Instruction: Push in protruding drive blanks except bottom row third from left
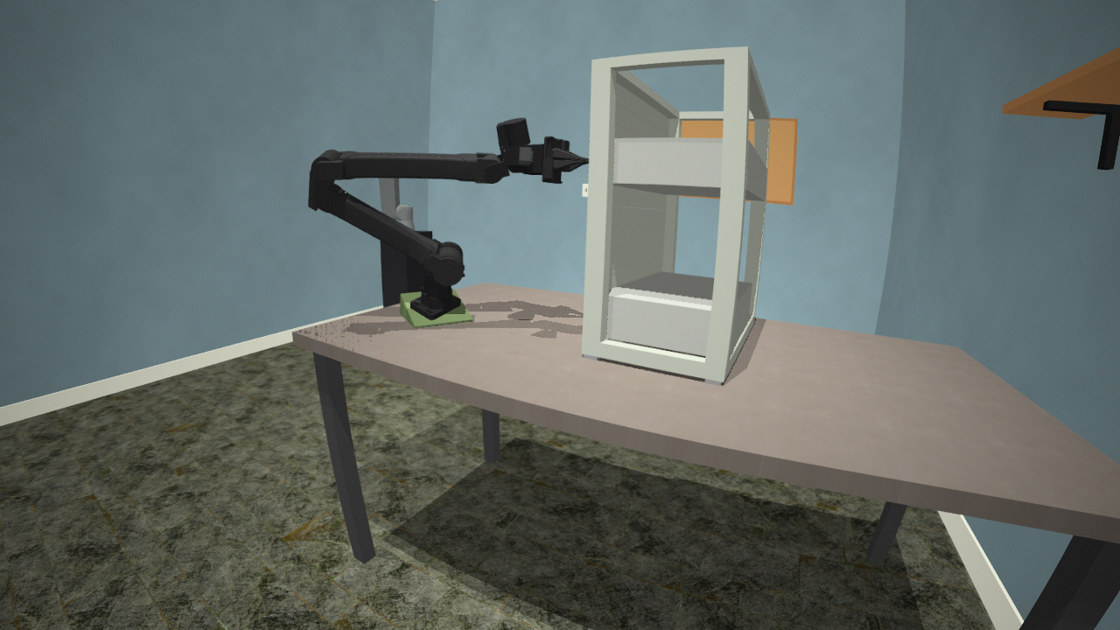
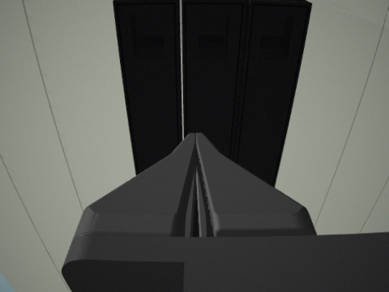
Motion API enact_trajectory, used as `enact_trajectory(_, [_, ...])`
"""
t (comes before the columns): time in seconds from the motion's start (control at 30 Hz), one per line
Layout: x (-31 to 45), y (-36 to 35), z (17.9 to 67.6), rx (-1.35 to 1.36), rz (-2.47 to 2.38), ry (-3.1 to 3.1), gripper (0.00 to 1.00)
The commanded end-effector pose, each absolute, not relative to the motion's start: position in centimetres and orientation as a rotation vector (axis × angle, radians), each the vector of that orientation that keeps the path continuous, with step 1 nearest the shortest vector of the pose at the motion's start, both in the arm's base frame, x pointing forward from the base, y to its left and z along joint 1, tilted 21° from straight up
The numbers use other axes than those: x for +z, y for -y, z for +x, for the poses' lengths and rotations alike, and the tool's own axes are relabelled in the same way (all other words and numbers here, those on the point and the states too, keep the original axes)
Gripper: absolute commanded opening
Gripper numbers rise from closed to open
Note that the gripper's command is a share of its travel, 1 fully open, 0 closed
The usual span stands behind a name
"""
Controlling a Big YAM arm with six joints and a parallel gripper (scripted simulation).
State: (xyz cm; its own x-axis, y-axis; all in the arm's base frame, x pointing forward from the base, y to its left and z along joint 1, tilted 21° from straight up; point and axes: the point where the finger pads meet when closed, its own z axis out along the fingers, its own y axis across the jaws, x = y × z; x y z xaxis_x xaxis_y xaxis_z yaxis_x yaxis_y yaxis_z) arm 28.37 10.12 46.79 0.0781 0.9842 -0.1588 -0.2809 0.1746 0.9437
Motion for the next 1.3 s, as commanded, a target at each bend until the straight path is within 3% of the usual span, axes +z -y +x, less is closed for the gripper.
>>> enact_trajectory(0.0, [47.9,-10.1,25.5,1.205,0.870,-1.004,0.00])
enact_trajectory(0.5, [45.7,-10.7,21.4,1.189,0.867,-1.027,0.00])
enact_trajectory(1.27, [47.0,-10.2,21.1,1.204,0.882,-1.000,0.00])
